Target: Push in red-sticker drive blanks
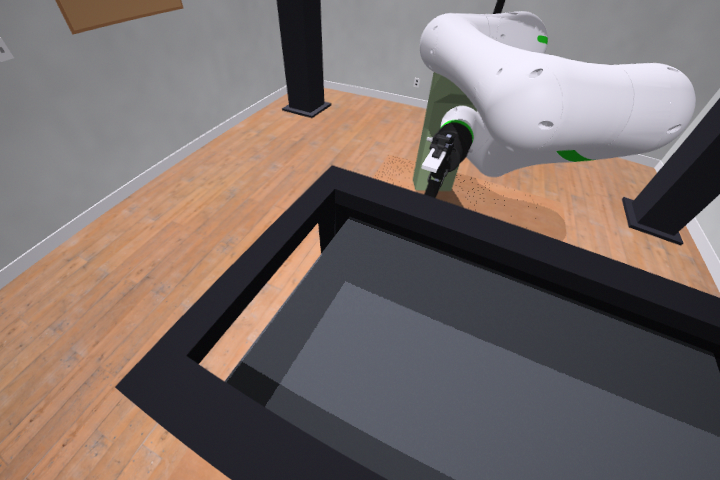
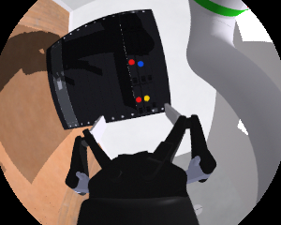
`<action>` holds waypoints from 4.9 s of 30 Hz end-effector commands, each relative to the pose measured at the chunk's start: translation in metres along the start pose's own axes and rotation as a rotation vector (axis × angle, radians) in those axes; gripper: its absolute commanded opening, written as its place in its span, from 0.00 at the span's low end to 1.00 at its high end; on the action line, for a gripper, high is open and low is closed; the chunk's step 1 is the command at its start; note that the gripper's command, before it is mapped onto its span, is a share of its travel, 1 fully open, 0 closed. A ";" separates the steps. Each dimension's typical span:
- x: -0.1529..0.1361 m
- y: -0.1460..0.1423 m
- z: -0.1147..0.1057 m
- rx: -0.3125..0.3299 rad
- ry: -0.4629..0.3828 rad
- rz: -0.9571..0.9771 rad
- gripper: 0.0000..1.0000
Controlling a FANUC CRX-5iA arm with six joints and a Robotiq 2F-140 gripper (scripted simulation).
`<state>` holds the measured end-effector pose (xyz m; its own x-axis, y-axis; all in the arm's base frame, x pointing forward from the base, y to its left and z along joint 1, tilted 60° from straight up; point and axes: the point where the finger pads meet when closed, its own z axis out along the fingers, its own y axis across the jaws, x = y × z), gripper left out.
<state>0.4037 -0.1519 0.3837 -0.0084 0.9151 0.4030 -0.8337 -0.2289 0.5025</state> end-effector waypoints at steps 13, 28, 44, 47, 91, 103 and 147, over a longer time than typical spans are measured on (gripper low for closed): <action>0.000 0.000 0.000 0.000 0.000 0.000 1.00; 0.000 0.000 0.000 0.000 0.000 0.000 1.00; 0.000 0.000 0.000 0.000 0.000 0.000 1.00; 0.000 0.000 0.000 0.000 0.000 0.000 0.00; 0.015 0.002 0.008 0.000 0.000 0.000 0.00; 0.060 0.010 0.032 0.000 0.000 0.000 0.00; 0.109 0.017 0.098 0.000 0.000 0.000 0.00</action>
<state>0.4426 -0.0889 0.5113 -0.0083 0.9152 0.4030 -0.8337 -0.2288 0.5026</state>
